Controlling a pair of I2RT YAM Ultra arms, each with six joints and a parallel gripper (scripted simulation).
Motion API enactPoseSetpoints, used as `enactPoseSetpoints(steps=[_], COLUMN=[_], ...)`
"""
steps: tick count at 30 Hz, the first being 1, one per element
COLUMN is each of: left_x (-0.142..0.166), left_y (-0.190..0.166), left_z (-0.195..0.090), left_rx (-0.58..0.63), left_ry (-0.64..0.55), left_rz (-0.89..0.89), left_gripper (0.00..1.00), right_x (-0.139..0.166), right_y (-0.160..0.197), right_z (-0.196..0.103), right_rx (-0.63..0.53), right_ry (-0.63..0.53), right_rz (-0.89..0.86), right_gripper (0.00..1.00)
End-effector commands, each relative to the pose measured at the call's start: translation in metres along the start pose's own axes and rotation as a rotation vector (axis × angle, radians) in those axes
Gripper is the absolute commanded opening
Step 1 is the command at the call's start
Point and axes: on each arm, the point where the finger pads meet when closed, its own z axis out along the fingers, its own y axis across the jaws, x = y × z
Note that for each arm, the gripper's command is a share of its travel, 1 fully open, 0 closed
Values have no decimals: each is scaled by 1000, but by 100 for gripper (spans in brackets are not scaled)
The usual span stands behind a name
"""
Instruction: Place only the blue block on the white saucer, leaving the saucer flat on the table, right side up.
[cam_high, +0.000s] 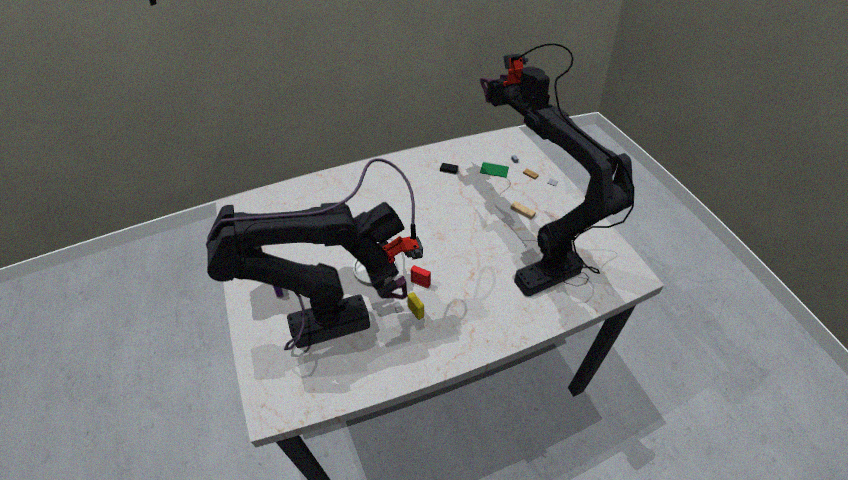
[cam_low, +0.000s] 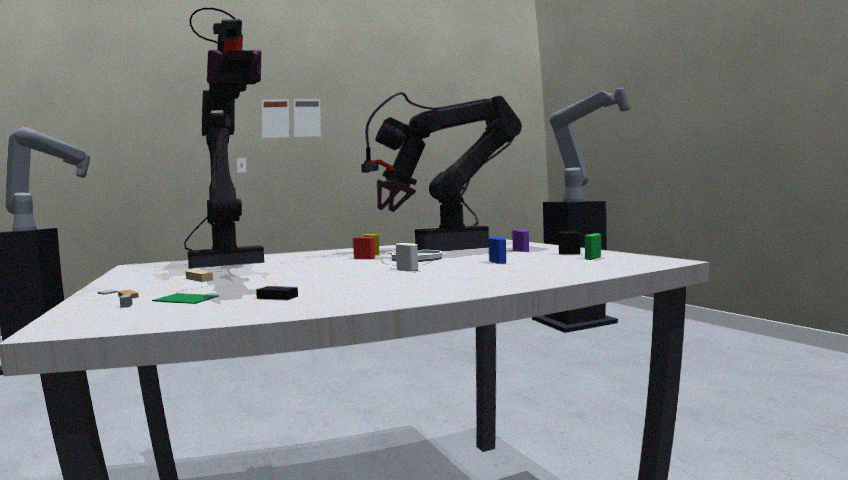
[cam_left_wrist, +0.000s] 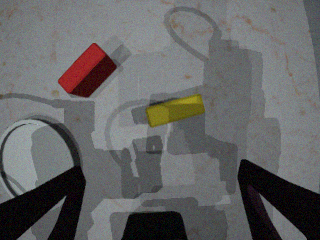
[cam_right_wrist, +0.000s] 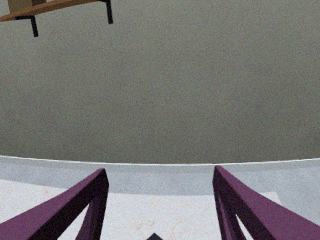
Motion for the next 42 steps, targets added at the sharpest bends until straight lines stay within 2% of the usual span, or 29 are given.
enactPoseSetpoints(steps=[1, 14, 21, 42], left_x=[-18, -18, -1, 17], left_y=[-10, -15, -7, 95], left_z=[-6, -6, -12, -55], left_rx=[13, 28, 22, -193], left_ry=[-46, -44, 3, -43], left_rz=[37, 59, 41, -383], left_gripper=[100, 100, 100, 100], right_x=[-6, -6, -6, -6], right_y=[0, 0, 0, 0], right_z=[-2, -2, -2, -2], right_rx=[1, 1, 1, 1], right_ry=[-16, -16, -16, -16], right_rz=[-1, -1, -1, -1], right_gripper=[68, 68, 68, 68])
